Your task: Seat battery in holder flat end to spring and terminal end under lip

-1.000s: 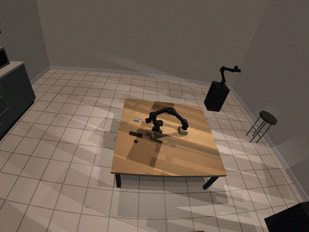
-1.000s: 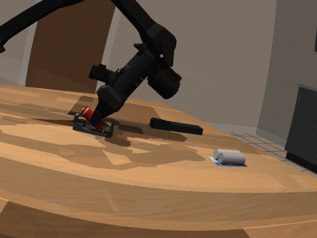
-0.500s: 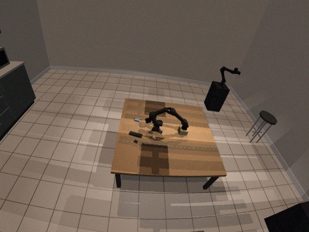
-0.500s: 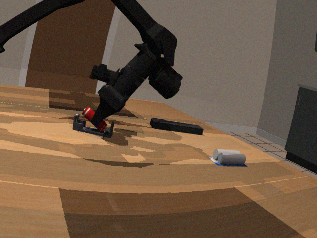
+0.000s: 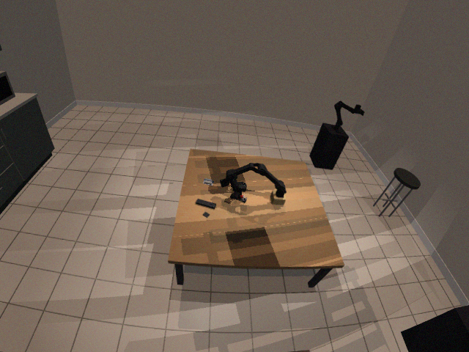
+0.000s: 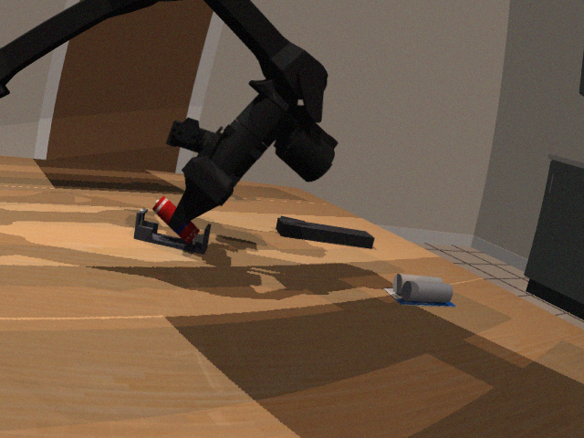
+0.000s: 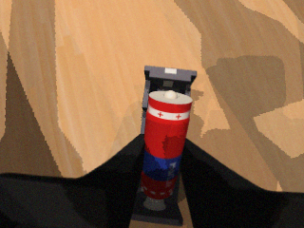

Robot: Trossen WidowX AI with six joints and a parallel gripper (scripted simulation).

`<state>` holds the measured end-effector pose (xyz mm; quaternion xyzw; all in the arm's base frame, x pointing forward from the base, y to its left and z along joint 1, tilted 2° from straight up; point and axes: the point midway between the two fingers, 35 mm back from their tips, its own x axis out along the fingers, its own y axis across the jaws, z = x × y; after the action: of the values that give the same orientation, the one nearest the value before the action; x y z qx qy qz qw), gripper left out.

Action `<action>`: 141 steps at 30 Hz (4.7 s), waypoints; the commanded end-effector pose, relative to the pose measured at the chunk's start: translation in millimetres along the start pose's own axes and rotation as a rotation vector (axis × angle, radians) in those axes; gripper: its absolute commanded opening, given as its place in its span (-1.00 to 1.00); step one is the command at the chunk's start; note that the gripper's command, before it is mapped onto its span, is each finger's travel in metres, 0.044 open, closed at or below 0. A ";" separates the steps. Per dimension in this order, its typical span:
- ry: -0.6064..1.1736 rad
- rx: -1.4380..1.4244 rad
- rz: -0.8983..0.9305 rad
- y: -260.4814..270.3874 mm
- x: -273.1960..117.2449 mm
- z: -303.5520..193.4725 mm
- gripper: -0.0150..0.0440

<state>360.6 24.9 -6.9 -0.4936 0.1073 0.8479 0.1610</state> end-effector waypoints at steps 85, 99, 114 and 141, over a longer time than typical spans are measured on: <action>0.393 0.024 0.034 -2.6 10.7 -0.5 -0.21; 0.465 0.035 0.033 -2.3 11.9 1.0 -0.21; 0.518 0.044 0.029 -1.9 14.6 1.0 -0.21; 0.512 0.043 0.024 -2.0 21.8 15.0 -0.21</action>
<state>340.5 35.9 -20.0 -0.6858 0.1653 0.6975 0.1260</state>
